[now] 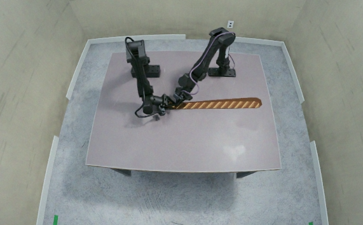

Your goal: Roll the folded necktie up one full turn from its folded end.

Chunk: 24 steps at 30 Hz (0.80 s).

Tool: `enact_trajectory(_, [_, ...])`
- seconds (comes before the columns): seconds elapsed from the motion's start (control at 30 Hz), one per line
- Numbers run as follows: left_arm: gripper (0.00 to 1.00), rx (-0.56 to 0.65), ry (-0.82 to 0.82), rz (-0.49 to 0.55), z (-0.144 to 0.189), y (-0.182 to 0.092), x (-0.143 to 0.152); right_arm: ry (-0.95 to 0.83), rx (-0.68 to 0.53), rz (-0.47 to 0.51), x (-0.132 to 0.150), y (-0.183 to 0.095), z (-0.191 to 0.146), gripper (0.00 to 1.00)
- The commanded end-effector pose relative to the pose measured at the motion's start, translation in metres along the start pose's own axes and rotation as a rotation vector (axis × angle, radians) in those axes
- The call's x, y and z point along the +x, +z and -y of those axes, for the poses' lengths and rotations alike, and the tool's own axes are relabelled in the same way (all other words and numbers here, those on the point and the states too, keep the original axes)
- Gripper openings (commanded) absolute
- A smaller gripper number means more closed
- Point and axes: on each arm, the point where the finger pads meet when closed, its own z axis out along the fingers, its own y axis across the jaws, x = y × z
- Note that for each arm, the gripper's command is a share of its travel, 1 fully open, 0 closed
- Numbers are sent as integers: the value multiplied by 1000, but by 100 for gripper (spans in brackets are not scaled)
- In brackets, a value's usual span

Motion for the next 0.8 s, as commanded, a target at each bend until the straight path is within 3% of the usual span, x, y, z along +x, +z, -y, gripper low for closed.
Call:
enact_trajectory(0.0, [4,28,4,22,7,1,-3,-44,-6,9,-1,3,-4,28])
enact_trajectory(0.33, [4,28,4,22,7,1,-3,-44,-6,9,-1,3,3,13])
enact_trajectory(0.77, [4,28,4,22,7,1,-3,-44,-6,9,-1,3,3,13])
